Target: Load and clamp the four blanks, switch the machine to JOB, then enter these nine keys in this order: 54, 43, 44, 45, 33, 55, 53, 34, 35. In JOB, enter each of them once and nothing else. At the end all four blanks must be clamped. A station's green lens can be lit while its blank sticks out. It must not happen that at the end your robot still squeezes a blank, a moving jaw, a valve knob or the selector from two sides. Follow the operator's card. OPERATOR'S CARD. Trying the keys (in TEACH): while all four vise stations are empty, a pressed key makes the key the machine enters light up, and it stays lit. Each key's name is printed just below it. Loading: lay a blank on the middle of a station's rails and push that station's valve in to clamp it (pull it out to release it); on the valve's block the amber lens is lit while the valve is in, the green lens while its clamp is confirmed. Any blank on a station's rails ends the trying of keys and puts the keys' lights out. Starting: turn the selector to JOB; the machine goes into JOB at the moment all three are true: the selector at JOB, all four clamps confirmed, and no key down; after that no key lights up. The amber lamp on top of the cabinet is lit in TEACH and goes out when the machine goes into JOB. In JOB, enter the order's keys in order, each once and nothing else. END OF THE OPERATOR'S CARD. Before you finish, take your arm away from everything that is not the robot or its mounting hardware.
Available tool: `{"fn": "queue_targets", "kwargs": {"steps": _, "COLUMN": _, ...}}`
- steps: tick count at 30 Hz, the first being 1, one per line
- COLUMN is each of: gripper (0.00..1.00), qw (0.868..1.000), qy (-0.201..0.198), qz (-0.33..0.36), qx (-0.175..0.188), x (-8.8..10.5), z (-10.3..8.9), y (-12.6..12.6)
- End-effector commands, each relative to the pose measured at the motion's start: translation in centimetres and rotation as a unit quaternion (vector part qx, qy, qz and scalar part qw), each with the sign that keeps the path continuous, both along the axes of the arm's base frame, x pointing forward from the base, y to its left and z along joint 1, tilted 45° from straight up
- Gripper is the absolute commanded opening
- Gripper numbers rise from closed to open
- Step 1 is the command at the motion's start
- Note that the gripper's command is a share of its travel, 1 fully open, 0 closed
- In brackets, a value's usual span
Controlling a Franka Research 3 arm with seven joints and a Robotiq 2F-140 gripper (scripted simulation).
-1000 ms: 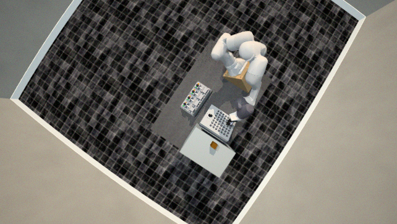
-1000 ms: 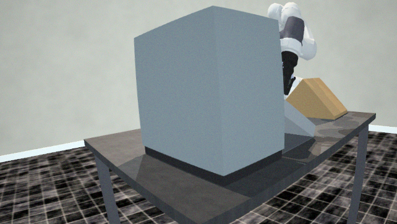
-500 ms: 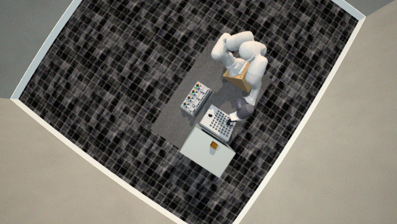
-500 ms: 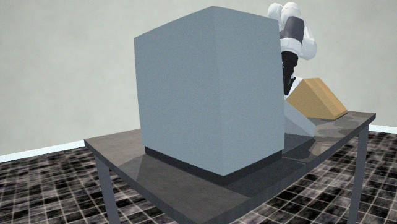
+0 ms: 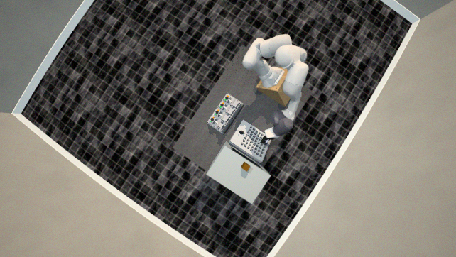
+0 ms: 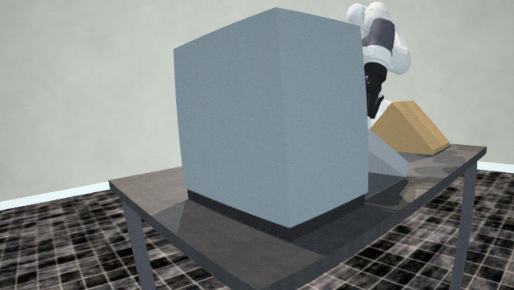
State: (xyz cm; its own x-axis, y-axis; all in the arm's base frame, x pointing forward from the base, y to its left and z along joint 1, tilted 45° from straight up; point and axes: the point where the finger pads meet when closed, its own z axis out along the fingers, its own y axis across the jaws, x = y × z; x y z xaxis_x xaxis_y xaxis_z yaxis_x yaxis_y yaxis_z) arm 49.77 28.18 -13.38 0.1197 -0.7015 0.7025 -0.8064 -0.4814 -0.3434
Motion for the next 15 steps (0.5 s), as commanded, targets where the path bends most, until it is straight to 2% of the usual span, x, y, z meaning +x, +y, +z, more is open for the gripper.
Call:
{"fn": "queue_targets", "kwargs": {"steps": 1, "gripper": 0.00, "qw": 1.000, "qy": -0.001, "qz": -0.003, "qx": 0.000, "x": -0.43, "z": 0.50, "y": 0.22}}
{"fn": "queue_targets", "kwargs": {"steps": 15, "gripper": 0.00, "qw": 1.000, "qy": -0.001, "qz": -0.003, "qx": 0.000, "x": -1.26, "z": 1.40, "y": 0.98}}
